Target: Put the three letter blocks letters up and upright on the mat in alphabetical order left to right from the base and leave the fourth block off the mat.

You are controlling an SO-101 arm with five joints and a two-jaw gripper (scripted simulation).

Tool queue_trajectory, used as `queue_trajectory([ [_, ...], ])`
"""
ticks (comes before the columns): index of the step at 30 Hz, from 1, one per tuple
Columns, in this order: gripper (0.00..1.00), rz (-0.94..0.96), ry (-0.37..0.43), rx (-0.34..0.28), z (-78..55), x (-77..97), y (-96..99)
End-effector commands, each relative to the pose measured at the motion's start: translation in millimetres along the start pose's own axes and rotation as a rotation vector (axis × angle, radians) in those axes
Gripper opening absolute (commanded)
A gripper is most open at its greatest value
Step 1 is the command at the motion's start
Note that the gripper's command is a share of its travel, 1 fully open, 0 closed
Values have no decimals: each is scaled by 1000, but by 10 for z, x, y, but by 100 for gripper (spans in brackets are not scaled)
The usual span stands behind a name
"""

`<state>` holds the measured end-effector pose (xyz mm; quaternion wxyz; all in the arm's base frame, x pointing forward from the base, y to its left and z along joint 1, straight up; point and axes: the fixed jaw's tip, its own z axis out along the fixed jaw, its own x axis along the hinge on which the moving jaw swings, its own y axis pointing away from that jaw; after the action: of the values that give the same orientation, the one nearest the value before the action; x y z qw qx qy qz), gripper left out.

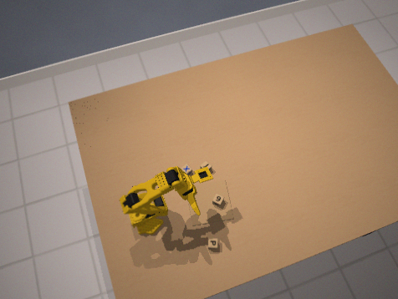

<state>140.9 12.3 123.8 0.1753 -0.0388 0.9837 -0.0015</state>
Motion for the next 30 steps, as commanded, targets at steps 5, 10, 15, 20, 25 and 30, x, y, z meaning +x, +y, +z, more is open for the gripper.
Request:
queue_trajectory([
  [5, 67, -228, 111, -91, 79, -168, 494],
  [10, 56, -342, 182, -116, 160, -155, 765],
  [15, 41, -489, 268, -129, 275, -55, 1123],
  [20, 35, -544, 298, -129, 319, 7, 1252],
  [25, 35, -546, 299, -129, 320, 9, 1256],
  [30, 35, -546, 299, -129, 320, 9, 1256],
])
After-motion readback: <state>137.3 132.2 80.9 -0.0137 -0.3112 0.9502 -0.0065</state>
